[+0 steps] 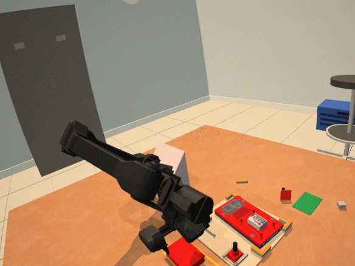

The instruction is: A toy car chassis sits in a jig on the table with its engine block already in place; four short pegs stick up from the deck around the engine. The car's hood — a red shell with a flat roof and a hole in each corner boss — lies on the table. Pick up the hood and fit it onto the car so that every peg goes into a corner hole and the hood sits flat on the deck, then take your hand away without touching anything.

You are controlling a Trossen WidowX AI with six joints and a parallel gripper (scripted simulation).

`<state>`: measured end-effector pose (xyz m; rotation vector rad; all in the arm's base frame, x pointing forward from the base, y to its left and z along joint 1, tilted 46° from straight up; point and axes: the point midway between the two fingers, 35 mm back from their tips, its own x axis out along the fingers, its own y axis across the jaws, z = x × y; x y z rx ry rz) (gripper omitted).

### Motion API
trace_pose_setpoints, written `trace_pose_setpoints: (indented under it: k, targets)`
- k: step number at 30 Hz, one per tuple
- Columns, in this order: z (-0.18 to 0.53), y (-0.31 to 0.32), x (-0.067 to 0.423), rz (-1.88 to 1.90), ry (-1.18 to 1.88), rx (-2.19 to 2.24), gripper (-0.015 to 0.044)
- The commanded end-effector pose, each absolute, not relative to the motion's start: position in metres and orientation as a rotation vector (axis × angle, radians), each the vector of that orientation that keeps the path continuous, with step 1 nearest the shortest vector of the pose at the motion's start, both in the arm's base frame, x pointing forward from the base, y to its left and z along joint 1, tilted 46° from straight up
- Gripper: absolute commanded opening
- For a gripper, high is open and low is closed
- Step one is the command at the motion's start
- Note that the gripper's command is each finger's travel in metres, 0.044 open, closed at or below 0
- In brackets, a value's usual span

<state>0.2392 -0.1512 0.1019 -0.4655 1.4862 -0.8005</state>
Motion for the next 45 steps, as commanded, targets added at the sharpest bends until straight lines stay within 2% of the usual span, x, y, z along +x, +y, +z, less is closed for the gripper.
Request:
trace_pose_setpoints:
  k: [1,45]
  targets:
    - [0.098,-0.153,0.238,-0.794,1.494,-0.466,0.044]
    - [0.074,-0.18,0.233,-0.797,1.493,-0.469,0.044]
